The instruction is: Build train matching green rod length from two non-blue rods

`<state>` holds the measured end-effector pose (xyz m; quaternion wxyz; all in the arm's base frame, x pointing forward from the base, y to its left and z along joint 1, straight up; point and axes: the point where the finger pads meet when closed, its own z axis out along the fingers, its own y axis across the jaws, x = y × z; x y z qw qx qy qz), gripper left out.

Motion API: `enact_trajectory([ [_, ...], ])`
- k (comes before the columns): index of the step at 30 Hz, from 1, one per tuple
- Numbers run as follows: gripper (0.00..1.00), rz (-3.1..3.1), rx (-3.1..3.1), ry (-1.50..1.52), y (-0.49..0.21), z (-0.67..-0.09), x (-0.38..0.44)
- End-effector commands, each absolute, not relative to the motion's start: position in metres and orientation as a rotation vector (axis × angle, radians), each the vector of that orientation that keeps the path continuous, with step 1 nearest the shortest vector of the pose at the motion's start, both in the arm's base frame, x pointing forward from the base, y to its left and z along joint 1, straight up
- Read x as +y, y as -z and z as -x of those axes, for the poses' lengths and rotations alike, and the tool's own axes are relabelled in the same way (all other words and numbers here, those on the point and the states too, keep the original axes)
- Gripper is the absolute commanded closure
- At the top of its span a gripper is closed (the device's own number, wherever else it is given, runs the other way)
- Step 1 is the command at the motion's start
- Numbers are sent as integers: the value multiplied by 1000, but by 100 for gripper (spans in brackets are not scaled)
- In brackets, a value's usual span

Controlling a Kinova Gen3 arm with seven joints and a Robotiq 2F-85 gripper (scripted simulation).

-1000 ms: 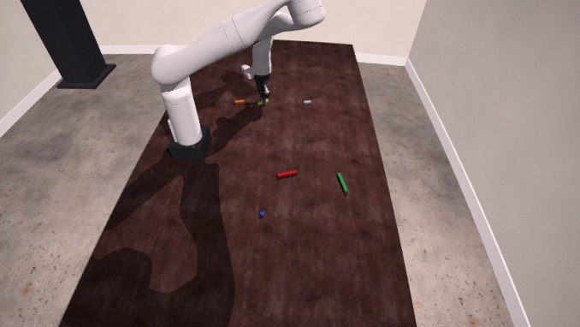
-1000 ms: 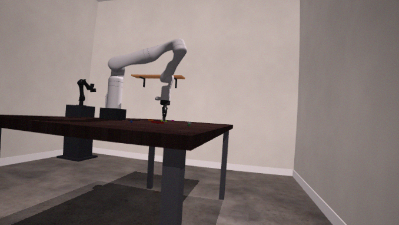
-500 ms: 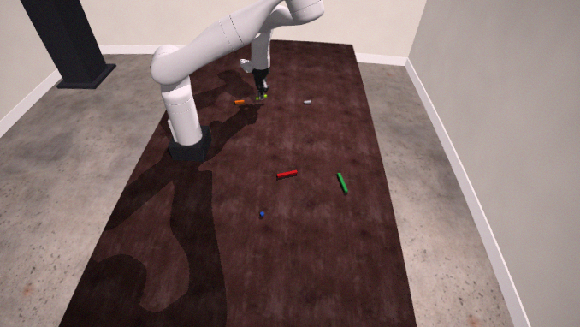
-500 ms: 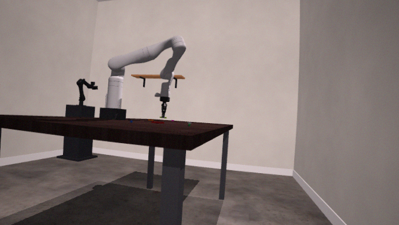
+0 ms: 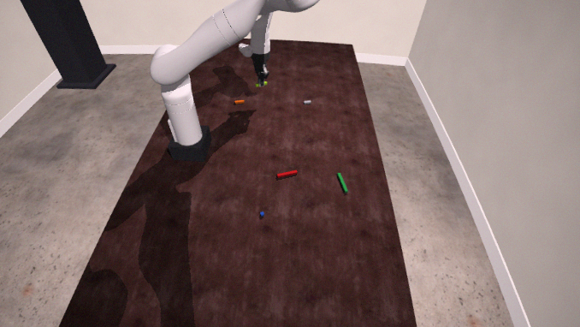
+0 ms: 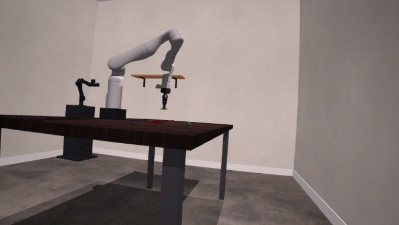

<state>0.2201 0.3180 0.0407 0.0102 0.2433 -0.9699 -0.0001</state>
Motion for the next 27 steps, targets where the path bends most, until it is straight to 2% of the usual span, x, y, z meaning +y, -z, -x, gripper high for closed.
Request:
enact_trajectory([
  [1, 95, -751, -3044, 4, -49, -226, 319],
  [16, 95, -746, -3046, 6, -50, -229, 320],
  [20, 95, -721, -3057, 15, -50, -250, 330],
  [25, 95, -660, -3079, 29, -52, -302, 347],
  [27, 95, -660, -3079, 29, -52, -302, 347],
])
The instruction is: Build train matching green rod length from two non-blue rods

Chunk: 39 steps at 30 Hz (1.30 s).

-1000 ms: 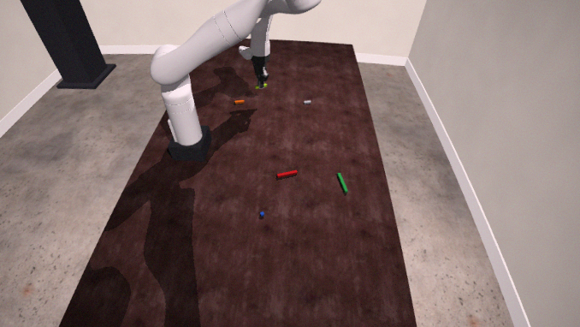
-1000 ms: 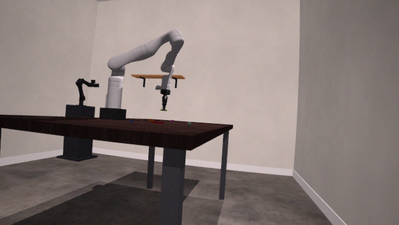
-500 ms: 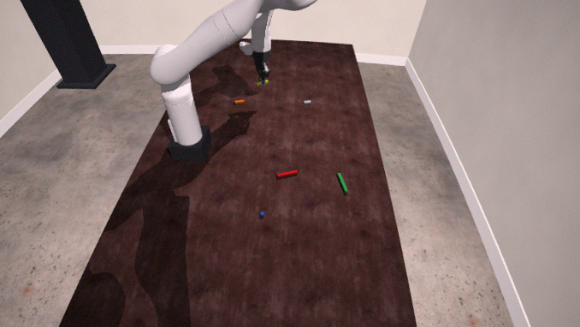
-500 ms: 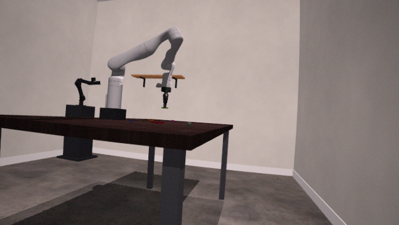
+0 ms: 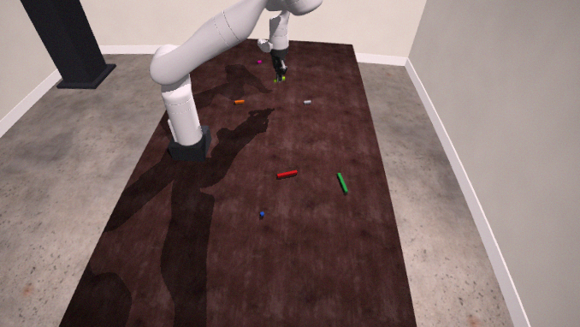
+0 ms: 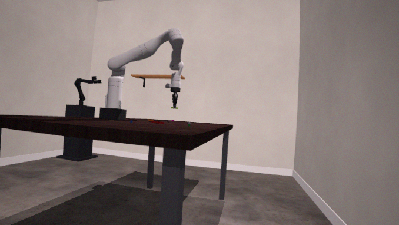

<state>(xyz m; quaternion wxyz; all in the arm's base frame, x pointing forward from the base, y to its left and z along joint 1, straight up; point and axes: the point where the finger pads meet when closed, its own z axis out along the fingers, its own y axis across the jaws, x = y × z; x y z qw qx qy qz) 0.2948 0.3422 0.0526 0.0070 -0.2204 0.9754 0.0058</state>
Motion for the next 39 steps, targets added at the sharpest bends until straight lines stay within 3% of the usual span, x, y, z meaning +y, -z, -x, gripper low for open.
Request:
enact_trajectory([
  [1, 95, 641, 3067, -31, -52, -315, 351],
  [14, 95, 494, 3106, -8, -49, -454, 350],
  [39, 95, 484, 3111, -3, -45, -464, 348],
])
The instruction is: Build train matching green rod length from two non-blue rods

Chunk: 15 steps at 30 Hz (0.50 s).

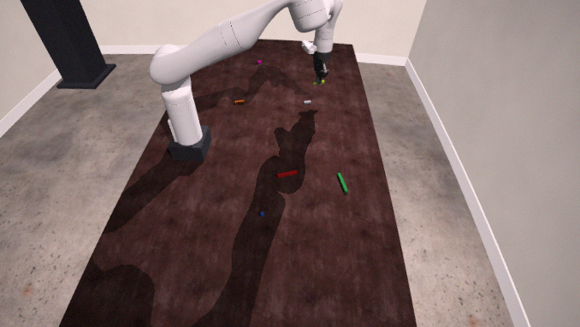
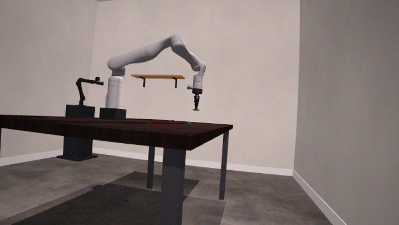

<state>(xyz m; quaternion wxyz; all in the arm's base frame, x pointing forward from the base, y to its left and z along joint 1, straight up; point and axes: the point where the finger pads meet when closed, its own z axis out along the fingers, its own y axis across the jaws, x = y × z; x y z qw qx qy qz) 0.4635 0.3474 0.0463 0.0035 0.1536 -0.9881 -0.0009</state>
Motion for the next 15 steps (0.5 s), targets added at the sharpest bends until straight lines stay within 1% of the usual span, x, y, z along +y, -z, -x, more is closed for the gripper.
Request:
enact_trajectory([
  [1, 95, -482, -3098, 3, -44, -463, 348],
  [15, 95, -482, -3098, 3, -2, -463, 348],
])
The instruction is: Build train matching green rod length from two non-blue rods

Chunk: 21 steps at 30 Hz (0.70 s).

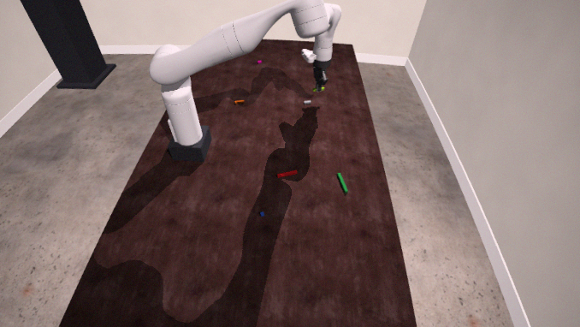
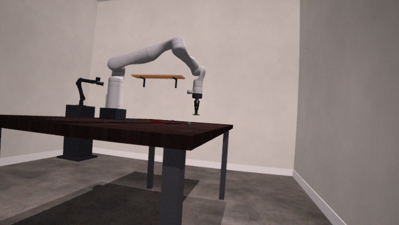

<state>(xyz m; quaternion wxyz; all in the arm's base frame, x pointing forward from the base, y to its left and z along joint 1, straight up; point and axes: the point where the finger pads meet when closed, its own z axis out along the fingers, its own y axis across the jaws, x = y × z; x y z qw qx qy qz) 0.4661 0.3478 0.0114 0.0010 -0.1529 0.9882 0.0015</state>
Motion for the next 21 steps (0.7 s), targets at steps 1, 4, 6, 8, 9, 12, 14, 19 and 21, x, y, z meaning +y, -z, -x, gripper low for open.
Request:
enact_trajectory([
  [1, 95, 484, 3111, -3, 3, -463, 348],
  [4, 95, 484, 3111, -3, 16, -463, 348],
  [6, 95, 484, 3111, -3, 23, -463, 348],
  [8, 95, 484, 3111, -3, 30, -463, 348],
  [9, 95, 484, 3111, -3, 32, -463, 348],
  [12, 95, 484, 3111, -3, 37, -463, 348],
  [14, 95, 484, 3111, -3, 37, -463, 348],
  [19, 95, 484, 3111, -3, 40, -463, 348],
  [21, 95, 484, 3111, -3, 40, -463, 348],
])
